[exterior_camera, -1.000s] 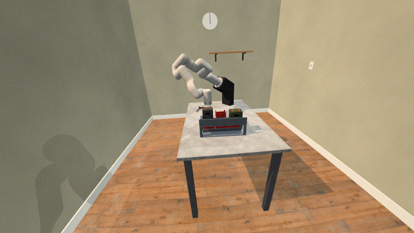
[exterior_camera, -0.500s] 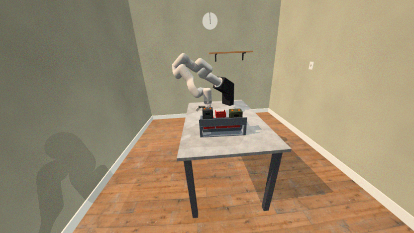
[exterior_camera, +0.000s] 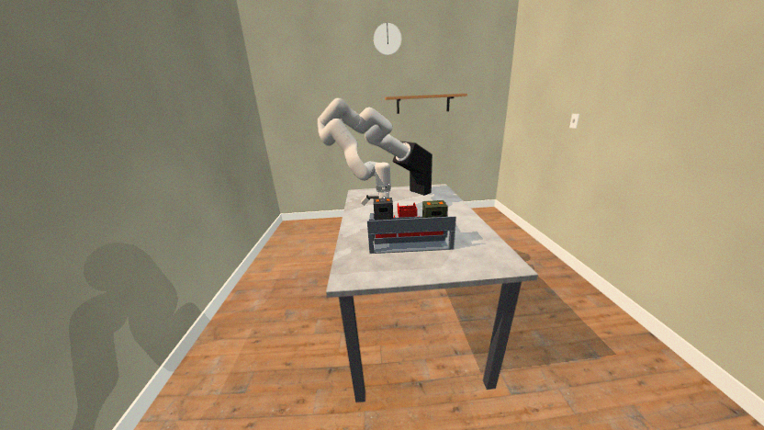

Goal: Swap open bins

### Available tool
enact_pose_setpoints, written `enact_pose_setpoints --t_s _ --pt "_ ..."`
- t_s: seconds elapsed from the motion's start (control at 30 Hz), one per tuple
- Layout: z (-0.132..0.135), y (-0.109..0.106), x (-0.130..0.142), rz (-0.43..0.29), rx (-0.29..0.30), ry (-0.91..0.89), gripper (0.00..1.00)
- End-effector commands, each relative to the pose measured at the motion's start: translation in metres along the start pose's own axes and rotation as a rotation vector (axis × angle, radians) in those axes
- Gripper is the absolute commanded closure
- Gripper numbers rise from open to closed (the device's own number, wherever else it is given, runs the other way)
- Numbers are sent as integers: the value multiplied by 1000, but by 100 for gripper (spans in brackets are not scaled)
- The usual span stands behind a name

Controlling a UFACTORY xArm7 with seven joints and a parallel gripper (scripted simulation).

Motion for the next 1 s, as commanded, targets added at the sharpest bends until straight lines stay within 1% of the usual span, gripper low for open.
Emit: enact_pose_setpoints --t_s 0.0,0.5,0.97 --pt "-1 -1 1 -1 -3 0 100" --pt "8 -1 0 -1 -3 0 100" --pt "39 -1 0 -1 -3 0 100"
Point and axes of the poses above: the point where the finger pads meet when closed, its own y axis out along the fingers, its own z axis across the jaws, x = y × z, the point moved 2 cm from there along -y, back along the fingers, and after that the axes turned 1 degree about y, right-handed, at the moved point
